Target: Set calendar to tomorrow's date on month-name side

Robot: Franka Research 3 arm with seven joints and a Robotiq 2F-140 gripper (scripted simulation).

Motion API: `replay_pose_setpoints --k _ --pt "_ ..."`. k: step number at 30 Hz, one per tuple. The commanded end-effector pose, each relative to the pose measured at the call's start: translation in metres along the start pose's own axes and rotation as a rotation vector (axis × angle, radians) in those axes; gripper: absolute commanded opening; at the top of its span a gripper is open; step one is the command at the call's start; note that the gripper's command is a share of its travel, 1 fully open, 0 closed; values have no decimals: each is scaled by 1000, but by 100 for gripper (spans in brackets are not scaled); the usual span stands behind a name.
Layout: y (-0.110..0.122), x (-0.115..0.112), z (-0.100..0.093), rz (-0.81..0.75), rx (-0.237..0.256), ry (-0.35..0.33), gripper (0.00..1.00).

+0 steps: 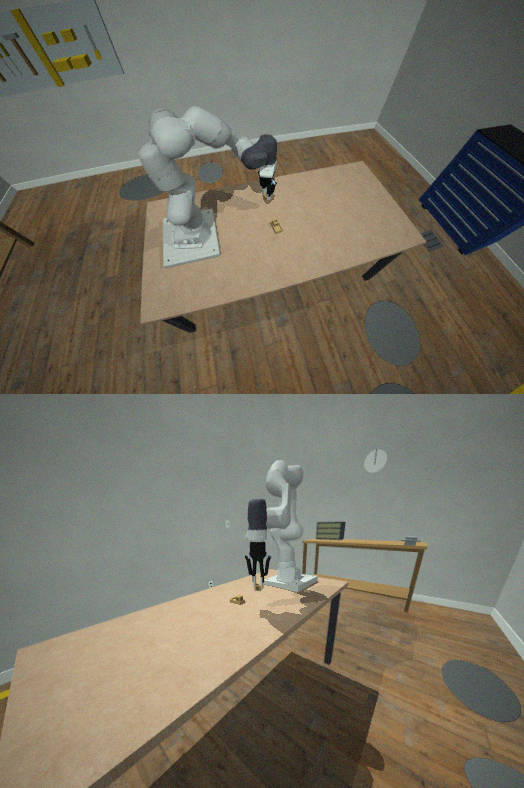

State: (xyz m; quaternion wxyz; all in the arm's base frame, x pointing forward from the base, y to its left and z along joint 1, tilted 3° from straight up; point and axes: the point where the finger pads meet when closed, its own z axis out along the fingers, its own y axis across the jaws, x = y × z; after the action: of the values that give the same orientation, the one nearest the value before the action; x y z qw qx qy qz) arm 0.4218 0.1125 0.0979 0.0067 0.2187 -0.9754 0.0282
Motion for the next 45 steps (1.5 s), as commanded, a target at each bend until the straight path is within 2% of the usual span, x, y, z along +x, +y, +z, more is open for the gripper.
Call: replay_pose_setpoints --k 1,45 --pt "-2 1 -1 -174 -11 -4 17" --pt "-24 6 -1 -838 -9 -7 17"
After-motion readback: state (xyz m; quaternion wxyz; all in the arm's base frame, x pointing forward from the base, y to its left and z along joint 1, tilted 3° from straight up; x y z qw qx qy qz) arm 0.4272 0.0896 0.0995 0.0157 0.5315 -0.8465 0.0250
